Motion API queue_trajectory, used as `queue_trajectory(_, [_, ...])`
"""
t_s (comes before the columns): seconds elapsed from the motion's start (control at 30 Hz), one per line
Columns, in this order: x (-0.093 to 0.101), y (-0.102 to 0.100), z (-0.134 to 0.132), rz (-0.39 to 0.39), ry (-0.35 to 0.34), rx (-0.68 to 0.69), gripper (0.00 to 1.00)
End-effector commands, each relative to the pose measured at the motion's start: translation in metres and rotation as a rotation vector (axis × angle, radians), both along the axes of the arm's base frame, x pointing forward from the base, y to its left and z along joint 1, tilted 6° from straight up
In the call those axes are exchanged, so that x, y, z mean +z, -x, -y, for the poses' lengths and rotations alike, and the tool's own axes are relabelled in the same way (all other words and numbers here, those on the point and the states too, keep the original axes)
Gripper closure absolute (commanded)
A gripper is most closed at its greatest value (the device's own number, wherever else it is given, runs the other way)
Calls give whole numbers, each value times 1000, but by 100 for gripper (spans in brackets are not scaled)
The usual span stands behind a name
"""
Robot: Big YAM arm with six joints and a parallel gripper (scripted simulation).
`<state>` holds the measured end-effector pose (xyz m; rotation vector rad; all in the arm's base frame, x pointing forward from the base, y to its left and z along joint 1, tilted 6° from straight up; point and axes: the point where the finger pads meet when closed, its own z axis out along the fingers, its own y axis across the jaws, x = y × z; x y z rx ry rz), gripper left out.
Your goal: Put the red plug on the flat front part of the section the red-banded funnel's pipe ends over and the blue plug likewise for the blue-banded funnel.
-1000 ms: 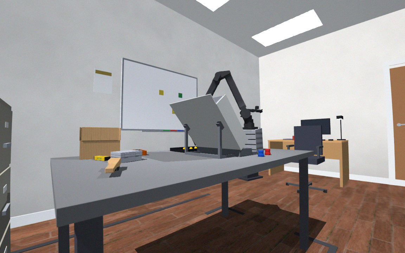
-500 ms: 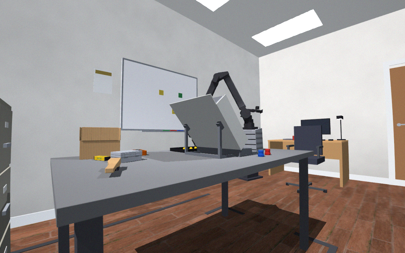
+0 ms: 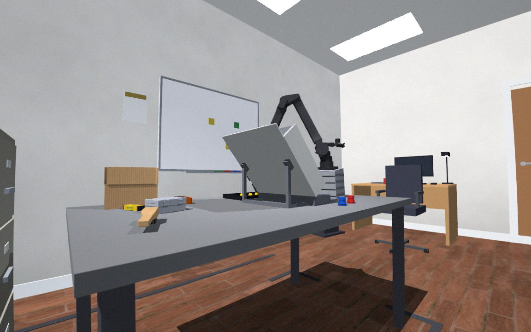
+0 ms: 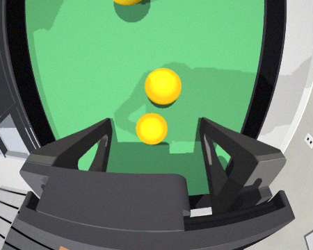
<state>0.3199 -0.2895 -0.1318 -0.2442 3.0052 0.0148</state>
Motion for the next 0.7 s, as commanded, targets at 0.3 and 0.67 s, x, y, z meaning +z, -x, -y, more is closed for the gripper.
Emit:
queue_trajectory(0.3, [-8,-2,-7,6,3,-1,20])
queue_trajectory(0.67, [2,-3,2,19,15,-2,100])
